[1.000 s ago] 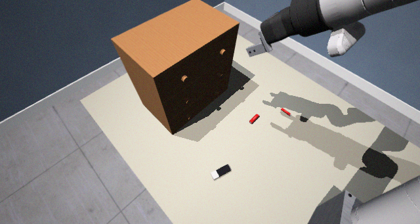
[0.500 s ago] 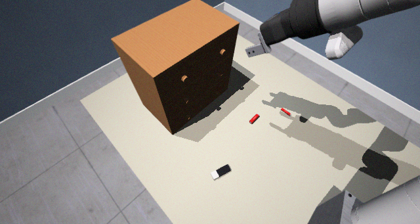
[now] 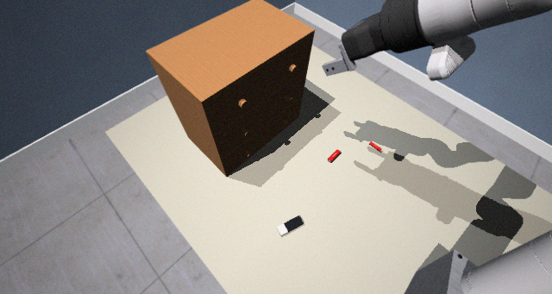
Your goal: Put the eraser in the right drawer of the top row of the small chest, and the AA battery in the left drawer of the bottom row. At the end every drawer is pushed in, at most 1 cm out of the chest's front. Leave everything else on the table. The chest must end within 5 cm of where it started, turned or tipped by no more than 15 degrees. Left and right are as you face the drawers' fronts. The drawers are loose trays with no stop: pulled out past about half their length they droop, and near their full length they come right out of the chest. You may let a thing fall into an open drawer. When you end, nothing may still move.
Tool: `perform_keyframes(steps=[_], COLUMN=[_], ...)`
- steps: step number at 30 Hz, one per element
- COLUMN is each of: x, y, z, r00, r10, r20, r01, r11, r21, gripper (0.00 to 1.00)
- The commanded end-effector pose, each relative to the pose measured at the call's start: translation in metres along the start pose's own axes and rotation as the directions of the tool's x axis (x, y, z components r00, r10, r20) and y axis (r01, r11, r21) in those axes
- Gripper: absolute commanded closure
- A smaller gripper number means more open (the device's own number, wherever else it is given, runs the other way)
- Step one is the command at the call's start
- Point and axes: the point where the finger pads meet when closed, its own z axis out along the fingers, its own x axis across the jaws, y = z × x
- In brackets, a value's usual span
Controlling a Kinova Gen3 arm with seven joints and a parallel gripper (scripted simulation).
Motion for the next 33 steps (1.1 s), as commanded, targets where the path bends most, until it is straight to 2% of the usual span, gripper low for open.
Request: perform_keyframes(steps=[1, 15, 16, 33], x=[0.0006, 0.0008, 0.0008, 0.0008], y=[-0.0016, -0.0013, -0.0013, -0.0013], z=[0.0008, 0.0010, 0.0010, 0.0010], r00=[1.000, 1.000, 1.000, 1.000], r10=[0.003, 0.004, 0.004, 0.004], r20=[-0.001, -0.001, -0.001, -0.001], r01=[-0.003, -0.004, -0.004, -0.004], r11=[1.000, 1.000, 1.000, 1.000], r21=[0.000, -0.001, -0.001, -0.001], gripper=[0.00, 0.00, 0.33, 0.33])
